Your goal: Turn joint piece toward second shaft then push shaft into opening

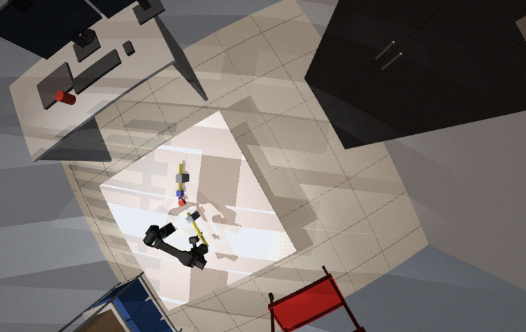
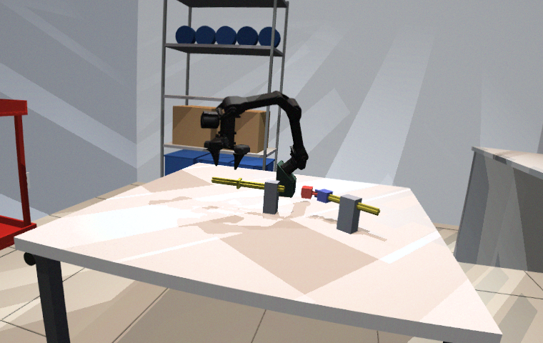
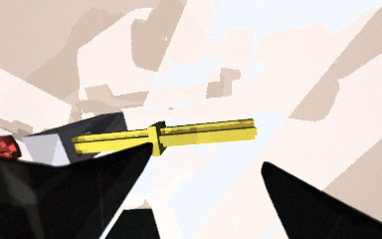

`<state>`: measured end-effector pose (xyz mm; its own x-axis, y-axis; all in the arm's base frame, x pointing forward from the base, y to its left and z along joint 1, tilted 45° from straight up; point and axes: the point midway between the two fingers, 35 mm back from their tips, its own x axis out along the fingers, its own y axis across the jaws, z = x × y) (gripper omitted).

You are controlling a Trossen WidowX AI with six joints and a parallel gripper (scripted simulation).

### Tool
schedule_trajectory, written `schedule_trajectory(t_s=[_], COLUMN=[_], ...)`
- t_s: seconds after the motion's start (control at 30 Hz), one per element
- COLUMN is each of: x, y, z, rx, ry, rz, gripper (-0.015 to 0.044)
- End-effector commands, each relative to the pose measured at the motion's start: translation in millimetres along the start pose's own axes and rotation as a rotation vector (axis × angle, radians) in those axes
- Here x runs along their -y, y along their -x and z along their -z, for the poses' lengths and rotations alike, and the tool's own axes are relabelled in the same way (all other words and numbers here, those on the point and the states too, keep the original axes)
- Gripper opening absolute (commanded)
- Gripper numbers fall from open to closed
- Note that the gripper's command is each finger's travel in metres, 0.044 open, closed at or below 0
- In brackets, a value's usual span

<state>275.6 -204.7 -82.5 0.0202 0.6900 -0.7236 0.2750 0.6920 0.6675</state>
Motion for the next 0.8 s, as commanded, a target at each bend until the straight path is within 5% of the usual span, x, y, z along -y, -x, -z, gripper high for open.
schedule_trajectory(t_s=[0.0, 0.77], x=[0, 0], y=[-9, -44], z=[0, -2], rx=[-0.017, -0.052], ry=[-0.137, -0.922], rz=[0.003, 0.040], gripper=[0.0440, 0.0440])
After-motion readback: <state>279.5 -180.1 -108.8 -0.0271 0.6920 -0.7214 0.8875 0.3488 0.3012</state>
